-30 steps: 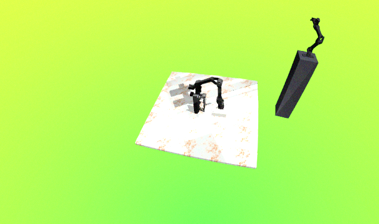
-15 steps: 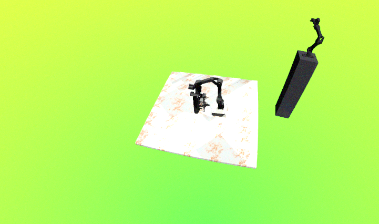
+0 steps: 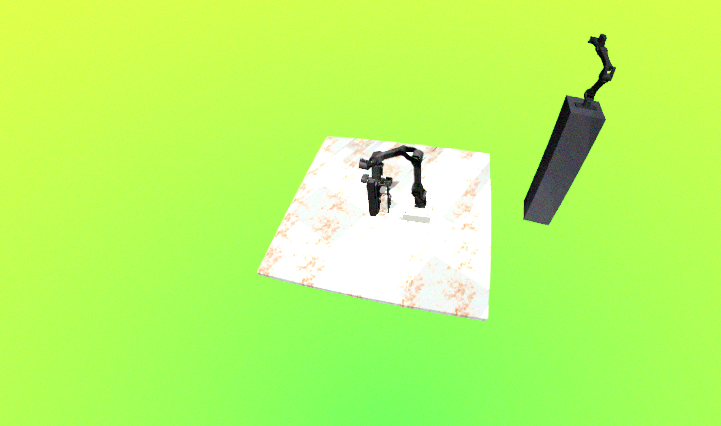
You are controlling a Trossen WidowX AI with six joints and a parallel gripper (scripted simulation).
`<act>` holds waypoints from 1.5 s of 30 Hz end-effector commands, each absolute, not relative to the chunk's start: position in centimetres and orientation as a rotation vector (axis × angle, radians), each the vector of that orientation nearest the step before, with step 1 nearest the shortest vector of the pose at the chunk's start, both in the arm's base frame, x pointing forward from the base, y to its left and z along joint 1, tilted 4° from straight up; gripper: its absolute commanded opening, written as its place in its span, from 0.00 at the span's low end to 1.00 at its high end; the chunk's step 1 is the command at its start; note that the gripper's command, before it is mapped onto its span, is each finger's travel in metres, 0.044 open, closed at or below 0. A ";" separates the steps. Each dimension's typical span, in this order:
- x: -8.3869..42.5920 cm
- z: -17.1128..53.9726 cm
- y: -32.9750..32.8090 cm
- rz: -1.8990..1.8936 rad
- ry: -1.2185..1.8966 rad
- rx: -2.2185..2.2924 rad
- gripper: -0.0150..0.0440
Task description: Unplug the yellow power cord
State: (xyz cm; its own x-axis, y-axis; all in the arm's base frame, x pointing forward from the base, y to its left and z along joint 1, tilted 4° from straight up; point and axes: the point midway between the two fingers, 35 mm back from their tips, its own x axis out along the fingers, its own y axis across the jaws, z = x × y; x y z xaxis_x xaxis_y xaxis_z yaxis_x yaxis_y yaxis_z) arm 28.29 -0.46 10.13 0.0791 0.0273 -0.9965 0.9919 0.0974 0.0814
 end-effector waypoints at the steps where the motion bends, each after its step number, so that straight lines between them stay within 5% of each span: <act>1: 28.6 10.4 -3.0 -1.106 1.160 1.169 0.25; 17: 28.5 10.6 -5.6 -1.110 1.158 1.167 0.25; 34: 28.5 10.8 -5.9 -1.114 1.157 1.166 1.00; 45: 28.6 11.8 -10.0 -1.116 1.153 1.163 1.00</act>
State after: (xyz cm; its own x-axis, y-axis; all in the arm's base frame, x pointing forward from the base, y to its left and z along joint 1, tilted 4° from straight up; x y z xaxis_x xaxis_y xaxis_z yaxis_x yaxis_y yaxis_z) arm 28.50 -9.74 11.85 0.0878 -0.0458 -0.9951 0.9943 0.0653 0.0847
